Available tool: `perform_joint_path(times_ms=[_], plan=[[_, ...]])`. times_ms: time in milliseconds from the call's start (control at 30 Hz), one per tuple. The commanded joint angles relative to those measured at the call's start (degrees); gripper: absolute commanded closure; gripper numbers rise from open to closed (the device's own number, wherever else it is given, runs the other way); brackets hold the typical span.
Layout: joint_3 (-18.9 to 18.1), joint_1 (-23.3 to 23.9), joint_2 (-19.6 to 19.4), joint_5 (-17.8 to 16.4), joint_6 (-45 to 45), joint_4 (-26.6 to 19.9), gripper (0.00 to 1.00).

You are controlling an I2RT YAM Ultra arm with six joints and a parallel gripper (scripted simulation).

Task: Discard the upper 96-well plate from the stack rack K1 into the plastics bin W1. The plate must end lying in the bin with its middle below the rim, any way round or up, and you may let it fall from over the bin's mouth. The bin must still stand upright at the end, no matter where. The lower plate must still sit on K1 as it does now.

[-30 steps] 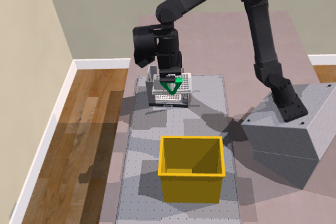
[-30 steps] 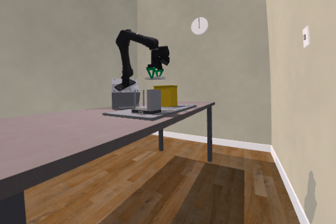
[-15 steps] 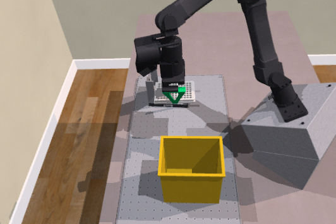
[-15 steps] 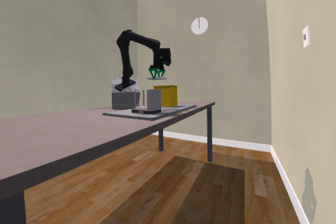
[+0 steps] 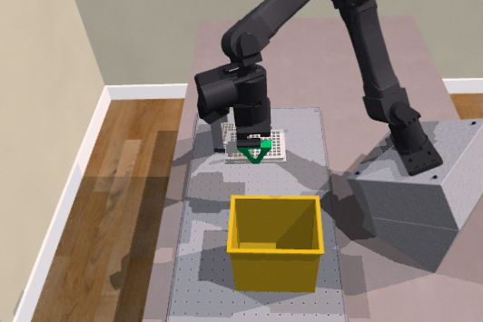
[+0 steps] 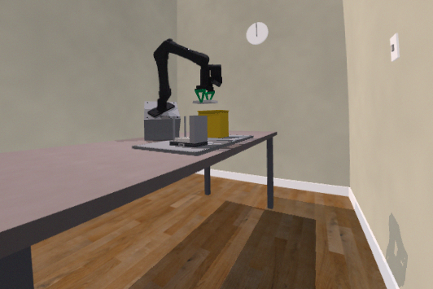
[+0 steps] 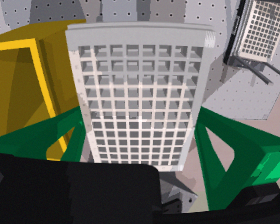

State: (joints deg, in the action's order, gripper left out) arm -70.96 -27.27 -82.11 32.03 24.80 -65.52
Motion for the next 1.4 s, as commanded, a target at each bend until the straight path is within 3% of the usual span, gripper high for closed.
perform_joint_path(times_ms=[0, 733, 1367], plan=[[-0.2, -2.2, -0.3, 1.1, 3.6, 0.0, 1.0], [-1.1, -12.3, -7.8, 2.7, 15.6, -0.2, 1.0], [-4.6, -20.1, -16.5, 3.2, 25.1, -0.4, 1.0]])
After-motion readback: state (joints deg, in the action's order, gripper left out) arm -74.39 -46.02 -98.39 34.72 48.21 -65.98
